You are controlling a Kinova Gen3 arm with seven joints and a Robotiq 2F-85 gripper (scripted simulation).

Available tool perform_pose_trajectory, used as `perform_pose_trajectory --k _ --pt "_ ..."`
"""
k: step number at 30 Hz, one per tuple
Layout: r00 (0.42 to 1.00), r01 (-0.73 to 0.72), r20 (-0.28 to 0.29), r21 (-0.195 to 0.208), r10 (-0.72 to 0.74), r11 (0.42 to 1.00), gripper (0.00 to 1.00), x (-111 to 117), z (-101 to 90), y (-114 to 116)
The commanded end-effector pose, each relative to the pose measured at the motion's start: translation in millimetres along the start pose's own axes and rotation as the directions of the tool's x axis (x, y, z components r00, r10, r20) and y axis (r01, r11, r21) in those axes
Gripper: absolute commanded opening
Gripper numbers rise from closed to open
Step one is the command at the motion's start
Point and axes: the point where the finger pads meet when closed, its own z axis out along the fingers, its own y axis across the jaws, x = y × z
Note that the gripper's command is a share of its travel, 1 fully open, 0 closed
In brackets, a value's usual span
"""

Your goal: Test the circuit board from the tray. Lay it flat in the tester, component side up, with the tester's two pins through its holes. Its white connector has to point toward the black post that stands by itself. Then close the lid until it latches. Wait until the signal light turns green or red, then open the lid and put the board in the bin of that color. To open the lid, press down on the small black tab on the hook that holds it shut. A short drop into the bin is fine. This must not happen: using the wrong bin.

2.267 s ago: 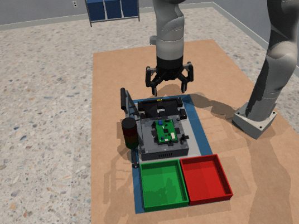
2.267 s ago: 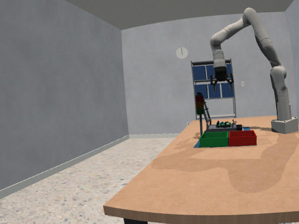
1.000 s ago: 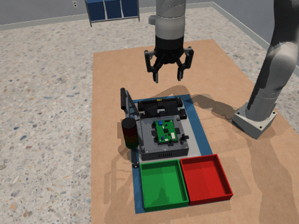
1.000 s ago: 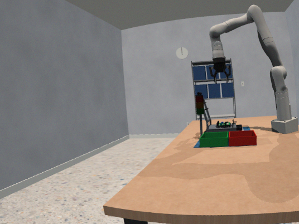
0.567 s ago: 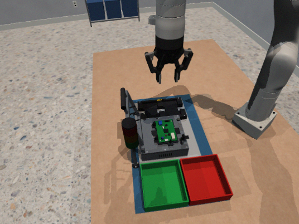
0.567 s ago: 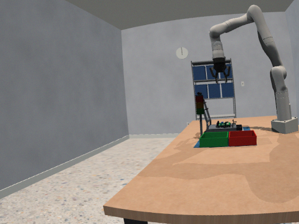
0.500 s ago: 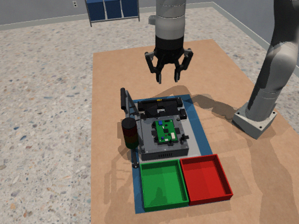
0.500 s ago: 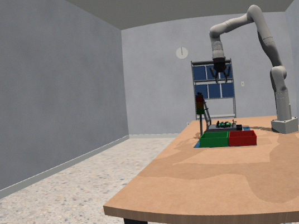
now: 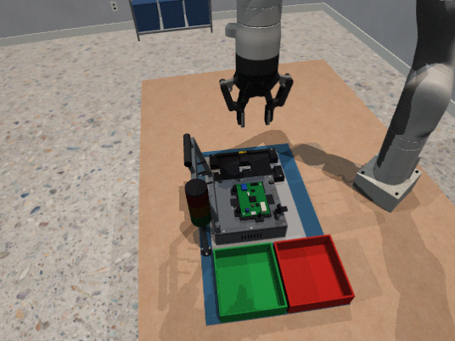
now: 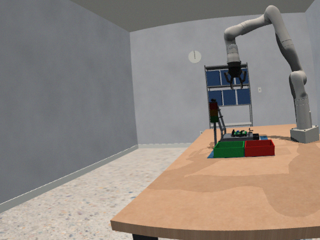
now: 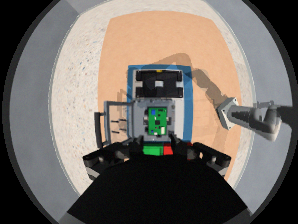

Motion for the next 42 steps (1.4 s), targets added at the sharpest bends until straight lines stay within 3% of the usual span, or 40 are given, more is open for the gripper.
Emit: perform_pose_trajectory --k 1,9,24,35,42 --pt "1.000 0.001 0.002 0.001 -0.001 1.000 0.50 -1 -0.1 -4" --pt "1.000 0.001 0.002 0.001 -0.001 1.000 0.50 -1 -0.2 -23" --pt "1.000 0.001 0.002 0.001 -0.001 1.000 0.50 -1 -0.2 -106" --pt "1.000 0.001 0.002 0.001 -0.001 1.000 0.50 -1 -0.3 -138" --pt "1.000 0.001 0.002 0.001 -0.001 1.000 0.50 -1 -0.3 -145"
